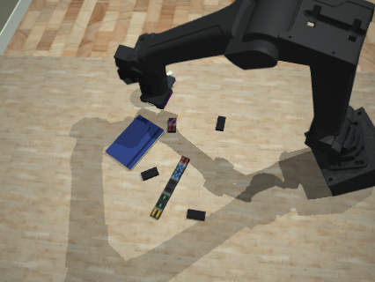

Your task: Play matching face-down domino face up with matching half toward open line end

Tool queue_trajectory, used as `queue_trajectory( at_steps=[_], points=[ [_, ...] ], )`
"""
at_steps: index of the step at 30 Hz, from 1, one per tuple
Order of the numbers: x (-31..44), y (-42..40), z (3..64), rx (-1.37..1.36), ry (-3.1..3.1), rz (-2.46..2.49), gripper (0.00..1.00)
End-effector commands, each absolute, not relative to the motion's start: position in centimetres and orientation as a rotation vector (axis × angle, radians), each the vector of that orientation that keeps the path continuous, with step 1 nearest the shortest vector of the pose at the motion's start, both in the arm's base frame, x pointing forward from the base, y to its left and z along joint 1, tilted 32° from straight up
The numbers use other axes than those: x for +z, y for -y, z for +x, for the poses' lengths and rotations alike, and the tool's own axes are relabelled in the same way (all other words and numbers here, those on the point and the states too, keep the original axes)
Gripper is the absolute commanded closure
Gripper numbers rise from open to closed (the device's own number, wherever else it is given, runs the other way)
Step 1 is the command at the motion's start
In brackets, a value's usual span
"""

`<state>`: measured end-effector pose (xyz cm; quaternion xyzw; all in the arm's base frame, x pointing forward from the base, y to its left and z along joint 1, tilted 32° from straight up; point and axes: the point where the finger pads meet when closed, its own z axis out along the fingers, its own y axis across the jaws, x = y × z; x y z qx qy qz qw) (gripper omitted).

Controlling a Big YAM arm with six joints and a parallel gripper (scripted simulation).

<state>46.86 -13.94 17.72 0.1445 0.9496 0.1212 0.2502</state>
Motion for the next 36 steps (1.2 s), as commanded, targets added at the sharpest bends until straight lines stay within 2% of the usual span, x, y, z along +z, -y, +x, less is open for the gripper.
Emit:
queue_trajectory(
  at_steps=[1, 13, 14, 23, 31, 36],
  points=[
    [18.2, 14.1, 46.9, 0.325, -2.576, 0.392, 1.0],
    [18.2, 14.1, 46.9, 0.325, -2.576, 0.392, 1.0],
    [18.0, 14.2, 47.0, 0.342, -2.568, 0.456, 0.58],
    [16.1, 14.9, 47.7, 0.479, -2.433, 1.021, 0.58],
    [15.7, 14.4, 47.5, 0.481, -2.466, 0.985, 0.58],
    [15.6, 14.6, 47.5, 0.555, -2.332, 1.329, 0.58]
  ],
)
